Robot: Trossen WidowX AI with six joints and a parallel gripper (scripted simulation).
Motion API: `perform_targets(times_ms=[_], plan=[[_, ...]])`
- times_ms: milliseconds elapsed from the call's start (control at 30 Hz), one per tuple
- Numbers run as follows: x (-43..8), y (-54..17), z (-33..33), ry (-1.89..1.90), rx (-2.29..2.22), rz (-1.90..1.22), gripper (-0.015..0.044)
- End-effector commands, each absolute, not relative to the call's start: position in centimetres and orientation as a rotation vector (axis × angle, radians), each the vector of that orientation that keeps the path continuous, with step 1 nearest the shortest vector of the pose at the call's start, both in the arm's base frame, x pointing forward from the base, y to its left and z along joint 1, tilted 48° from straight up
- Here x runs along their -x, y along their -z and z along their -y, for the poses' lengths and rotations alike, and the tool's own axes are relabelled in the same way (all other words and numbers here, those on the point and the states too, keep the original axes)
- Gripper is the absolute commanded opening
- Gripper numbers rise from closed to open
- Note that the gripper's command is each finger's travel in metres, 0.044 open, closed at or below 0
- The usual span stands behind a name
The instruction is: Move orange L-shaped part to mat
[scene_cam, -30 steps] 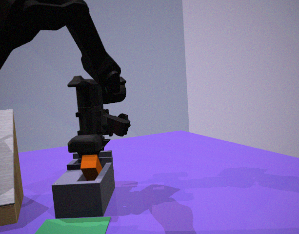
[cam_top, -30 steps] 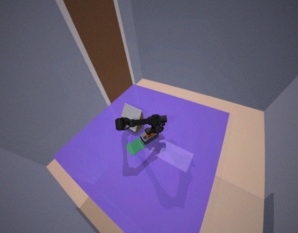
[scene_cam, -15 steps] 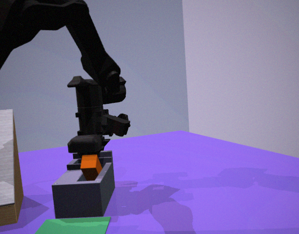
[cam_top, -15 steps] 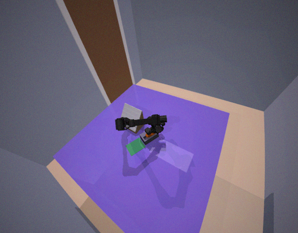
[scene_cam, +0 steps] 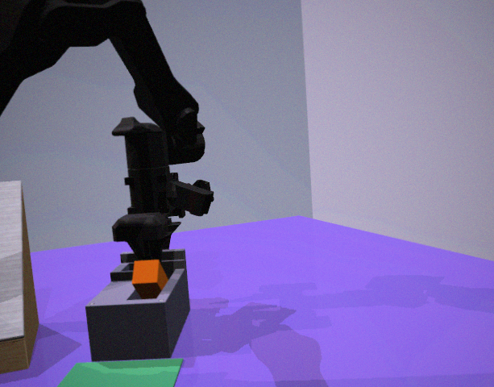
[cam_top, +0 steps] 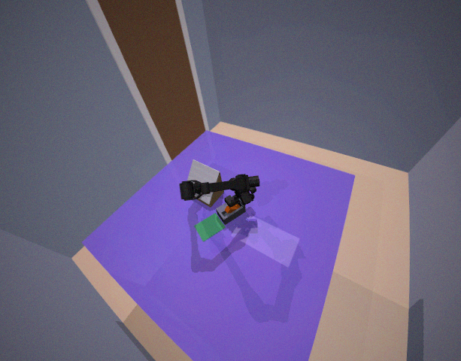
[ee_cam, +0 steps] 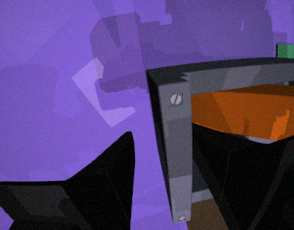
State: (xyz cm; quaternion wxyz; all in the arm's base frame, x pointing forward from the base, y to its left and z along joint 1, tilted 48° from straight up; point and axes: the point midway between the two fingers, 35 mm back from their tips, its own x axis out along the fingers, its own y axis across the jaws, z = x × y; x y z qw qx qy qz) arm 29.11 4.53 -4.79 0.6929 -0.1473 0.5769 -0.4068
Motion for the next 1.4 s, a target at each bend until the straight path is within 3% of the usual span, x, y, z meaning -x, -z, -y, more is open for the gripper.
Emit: perform_targets(times_ms=[0,267,1167,1300,1367], plan=[[-29.3,4.3,-5.3,0.911,0.324,-1.292,0.0180],[-28.7,-2.3,-11.0,0.910,0.323,-1.295,0.0180],[-28.9,-1.8,-11.0,0.893,0.332,-1.286,0.0180],[-28.7,-2.4,-10.5,0.801,0.447,-1.356,0.0280],[-28.6,-3.1,-10.0,0.699,0.569,-1.426,0.0280]])
